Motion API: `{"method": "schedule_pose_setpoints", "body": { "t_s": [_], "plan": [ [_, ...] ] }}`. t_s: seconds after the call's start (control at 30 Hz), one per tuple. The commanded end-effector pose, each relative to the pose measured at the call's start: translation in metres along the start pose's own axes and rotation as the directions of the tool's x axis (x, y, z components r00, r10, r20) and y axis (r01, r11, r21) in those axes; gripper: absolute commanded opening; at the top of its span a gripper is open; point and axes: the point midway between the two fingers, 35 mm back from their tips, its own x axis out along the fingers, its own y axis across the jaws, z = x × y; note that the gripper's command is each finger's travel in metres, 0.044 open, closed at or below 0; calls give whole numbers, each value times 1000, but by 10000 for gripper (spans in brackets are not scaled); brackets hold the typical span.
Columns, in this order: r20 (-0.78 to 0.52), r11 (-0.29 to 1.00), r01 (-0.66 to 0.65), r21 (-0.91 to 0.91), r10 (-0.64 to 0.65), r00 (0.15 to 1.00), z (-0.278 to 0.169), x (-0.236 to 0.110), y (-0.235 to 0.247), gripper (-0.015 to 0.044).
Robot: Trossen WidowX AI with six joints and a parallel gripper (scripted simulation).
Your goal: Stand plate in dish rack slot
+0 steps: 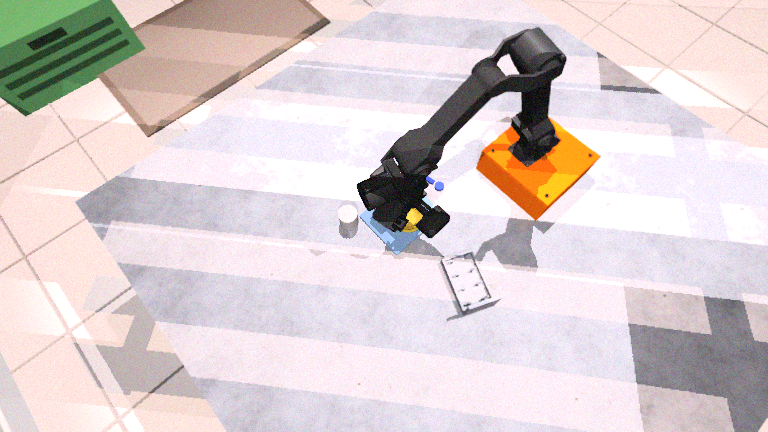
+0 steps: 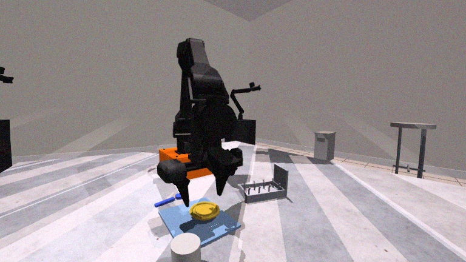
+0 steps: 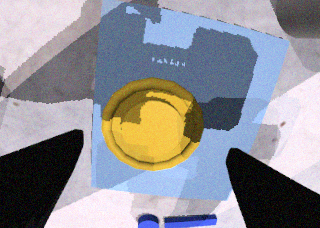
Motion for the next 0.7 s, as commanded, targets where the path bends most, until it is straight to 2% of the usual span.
{"method": "schedule_pose_setpoints", "body": {
  "t_s": [0.0, 0.67],
  "plan": [
    [-8, 1000, -4, 0, 4, 1000, -2, 8, 1, 400],
    [-8, 1000, -5, 0, 5, 1000, -3, 38, 3, 400]
  ]
}}
